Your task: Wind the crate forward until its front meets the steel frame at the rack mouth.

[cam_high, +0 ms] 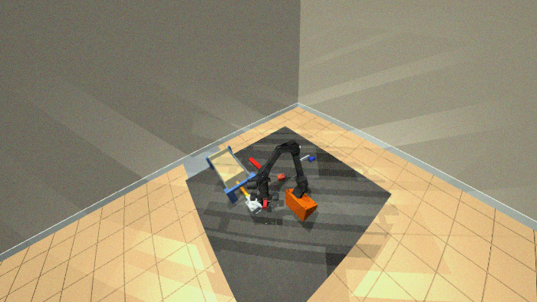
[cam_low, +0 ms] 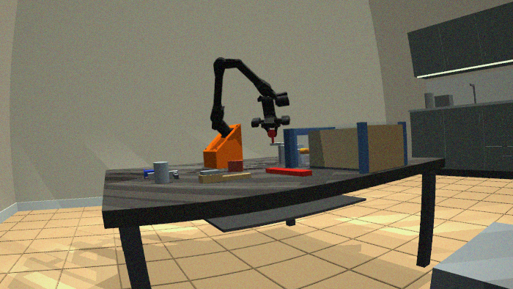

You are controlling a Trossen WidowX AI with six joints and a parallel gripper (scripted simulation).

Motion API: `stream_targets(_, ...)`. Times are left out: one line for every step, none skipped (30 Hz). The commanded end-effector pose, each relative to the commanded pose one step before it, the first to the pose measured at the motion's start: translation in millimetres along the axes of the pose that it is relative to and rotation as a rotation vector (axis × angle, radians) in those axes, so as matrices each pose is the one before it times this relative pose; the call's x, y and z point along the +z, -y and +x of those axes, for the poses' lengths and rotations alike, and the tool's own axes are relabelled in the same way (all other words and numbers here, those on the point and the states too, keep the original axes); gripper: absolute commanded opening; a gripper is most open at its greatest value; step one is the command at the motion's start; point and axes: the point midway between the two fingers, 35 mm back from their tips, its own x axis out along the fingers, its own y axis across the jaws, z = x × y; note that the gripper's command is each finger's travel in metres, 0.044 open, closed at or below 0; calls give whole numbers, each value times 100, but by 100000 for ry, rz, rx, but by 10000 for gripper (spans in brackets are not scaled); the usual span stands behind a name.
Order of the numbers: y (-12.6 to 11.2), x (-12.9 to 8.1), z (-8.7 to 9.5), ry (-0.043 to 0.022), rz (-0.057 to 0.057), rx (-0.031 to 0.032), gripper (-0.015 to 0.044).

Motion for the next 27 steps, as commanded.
stream_targets(434, 1397, -343, 3532, 826, -249, 0)
stream_targets(31, 138, -62, 10, 5, -4, 0)
stream_targets(20, 88, -39, 7, 3, -3, 0)
stream_targets(28, 138, -62, 10, 6, -4, 0)
stream_targets(18, 88, -39, 7, 3, -3, 0)
stream_targets(24, 139, -63, 10, 6, -4, 0)
stream_targets(16, 88, -39, 7, 3, -3, 0)
stream_targets(20, 140, -63, 10, 6, -4, 0)
stream_targets(13, 88, -40, 7, 3, -3, 0)
stream_targets(16, 140, -63, 10, 6, -4, 0)
stream_targets(11, 89, -40, 7, 3, -3, 0)
stream_targets(13, 140, -63, 10, 5, -3, 0)
stream_targets(8, 89, -40, 6, 3, -3, 0)
stream_targets(9, 141, -64, 10, 5, -3, 0)
stream_targets(6, 89, -40, 6, 3, -3, 0)
stream_targets(5, 141, -64, 10, 5, -3, 0)
stream_targets(4, 89, -40, 6, 3, -2, 0)
stream_targets(1, 141, -64, 10, 5, -3, 0)
stream_targets(1, 89, -40, 6, 3, -2, 0)
stream_targets(-2, 141, -64, 10, 5, -2, 0)
stream_targets(-1, 89, -40, 6, 3, -2, 0)
stream_targets(-6, 141, -64, 10, 5, -2, 0)
stream_targets(-3, 89, -40, 6, 3, -2, 0)
stream_targets(-10, 141, -64, 10, 5, -2, 0)
stream_targets(-6, 89, -40, 6, 3, -2, 0)
stream_targets(-14, 140, -64, 10, 5, -2, 0)
stream_targets(-8, 89, -40, 6, 3, -2, 0)
